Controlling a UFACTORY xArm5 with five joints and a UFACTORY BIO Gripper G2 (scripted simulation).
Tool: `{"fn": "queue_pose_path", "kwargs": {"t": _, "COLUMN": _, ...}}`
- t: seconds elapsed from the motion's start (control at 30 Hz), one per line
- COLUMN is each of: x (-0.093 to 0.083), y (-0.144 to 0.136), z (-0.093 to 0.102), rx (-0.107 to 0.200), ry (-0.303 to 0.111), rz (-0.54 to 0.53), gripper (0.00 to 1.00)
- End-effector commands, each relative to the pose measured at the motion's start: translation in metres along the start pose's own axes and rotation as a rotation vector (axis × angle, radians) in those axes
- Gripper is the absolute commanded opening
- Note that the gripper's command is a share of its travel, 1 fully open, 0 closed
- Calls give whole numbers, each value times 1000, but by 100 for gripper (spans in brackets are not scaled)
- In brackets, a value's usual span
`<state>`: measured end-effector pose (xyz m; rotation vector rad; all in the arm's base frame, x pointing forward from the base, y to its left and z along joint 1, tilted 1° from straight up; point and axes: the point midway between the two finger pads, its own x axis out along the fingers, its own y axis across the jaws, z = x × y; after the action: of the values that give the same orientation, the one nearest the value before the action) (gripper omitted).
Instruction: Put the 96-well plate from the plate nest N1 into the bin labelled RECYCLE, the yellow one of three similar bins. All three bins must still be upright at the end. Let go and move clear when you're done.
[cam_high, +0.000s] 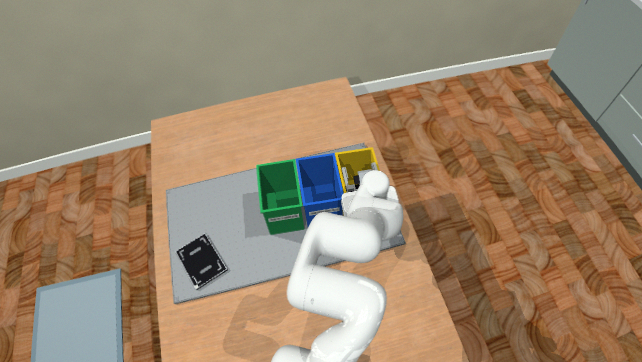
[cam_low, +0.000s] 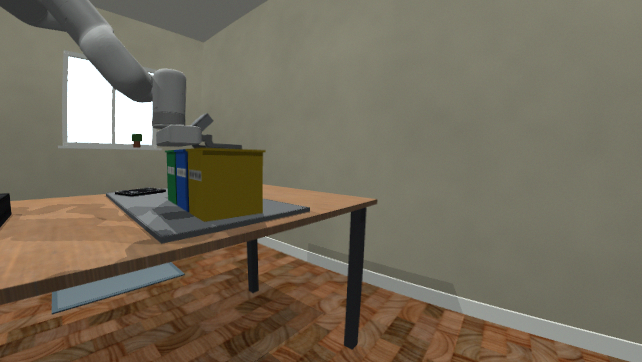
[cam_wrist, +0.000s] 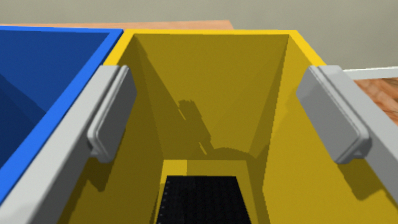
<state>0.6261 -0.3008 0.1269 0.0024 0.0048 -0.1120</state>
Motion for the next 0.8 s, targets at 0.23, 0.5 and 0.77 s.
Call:
{"fn": "queue_pose_path", "kwargs": {"t": 0.23, "x": 1, "y": 0, "z": 3, "rx": 4, "ry": -7, "rz": 0, "gripper": 18}}
{"fn": "queue_pose_path", "kwargs": {"t": 0.5, "x": 1, "y": 0, "z": 3, "rx": 4, "ry": -7, "rz": 0, "gripper": 18}}
{"fn": "queue_pose_path", "kwargs": {"t": 0.77, "x": 1, "y": -1, "z": 9, "rx": 4, "ry": -7, "rz": 0, "gripper": 18}}
